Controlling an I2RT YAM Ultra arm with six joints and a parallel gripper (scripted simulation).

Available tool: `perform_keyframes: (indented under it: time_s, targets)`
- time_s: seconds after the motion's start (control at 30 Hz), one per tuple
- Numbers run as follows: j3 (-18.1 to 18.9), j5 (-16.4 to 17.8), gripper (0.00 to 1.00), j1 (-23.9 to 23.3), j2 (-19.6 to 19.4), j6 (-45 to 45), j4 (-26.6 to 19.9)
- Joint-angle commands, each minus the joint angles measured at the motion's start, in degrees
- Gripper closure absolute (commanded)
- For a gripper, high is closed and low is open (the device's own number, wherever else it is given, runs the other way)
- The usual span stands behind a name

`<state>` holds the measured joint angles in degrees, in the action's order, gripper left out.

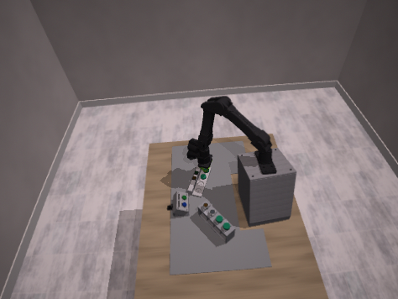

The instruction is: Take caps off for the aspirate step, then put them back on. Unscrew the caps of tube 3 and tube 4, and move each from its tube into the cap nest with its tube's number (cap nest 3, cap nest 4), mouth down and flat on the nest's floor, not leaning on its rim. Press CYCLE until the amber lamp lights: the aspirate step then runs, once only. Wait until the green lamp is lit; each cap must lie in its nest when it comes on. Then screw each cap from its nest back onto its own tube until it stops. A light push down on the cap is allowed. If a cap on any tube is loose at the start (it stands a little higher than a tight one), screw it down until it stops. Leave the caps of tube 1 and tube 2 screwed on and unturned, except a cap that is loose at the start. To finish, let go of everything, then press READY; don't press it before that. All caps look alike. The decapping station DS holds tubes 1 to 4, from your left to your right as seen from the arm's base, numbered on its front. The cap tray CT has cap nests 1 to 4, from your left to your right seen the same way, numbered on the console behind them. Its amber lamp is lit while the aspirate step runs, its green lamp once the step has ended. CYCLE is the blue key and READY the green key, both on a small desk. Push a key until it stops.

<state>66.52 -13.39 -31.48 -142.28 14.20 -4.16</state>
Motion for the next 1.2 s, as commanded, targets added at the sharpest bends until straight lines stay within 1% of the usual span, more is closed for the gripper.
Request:
perform_keyframes:
  time_s: [0.0, 0.23, 0.43, 0.47, 0.93, 1.1, 1.17]
  targets:
    - [1.0, 0.0, 1.00, 0.0, -0.2, 0.0, 0.9]
    - [1.9, 0.0, 1.00, -0.1, -0.8, 0.1, 0.7]
    - [1.9, 0.0, 1.00, -0.1, -0.8, 0.1, 0.7]
    - [1.9, 0.0, 0.53, -0.1, -0.8, 0.1, 0.6]
    - [1.9, 0.0, 0.53, -0.1, -0.8, 0.1, 0.7]
    - [-0.5, -0.2, 0.53, 0.8, 4.2, -0.8, -2.2]
    - [-0.5, -0.2, 0.53, 0.8, 4.2, -0.8, -2.2]
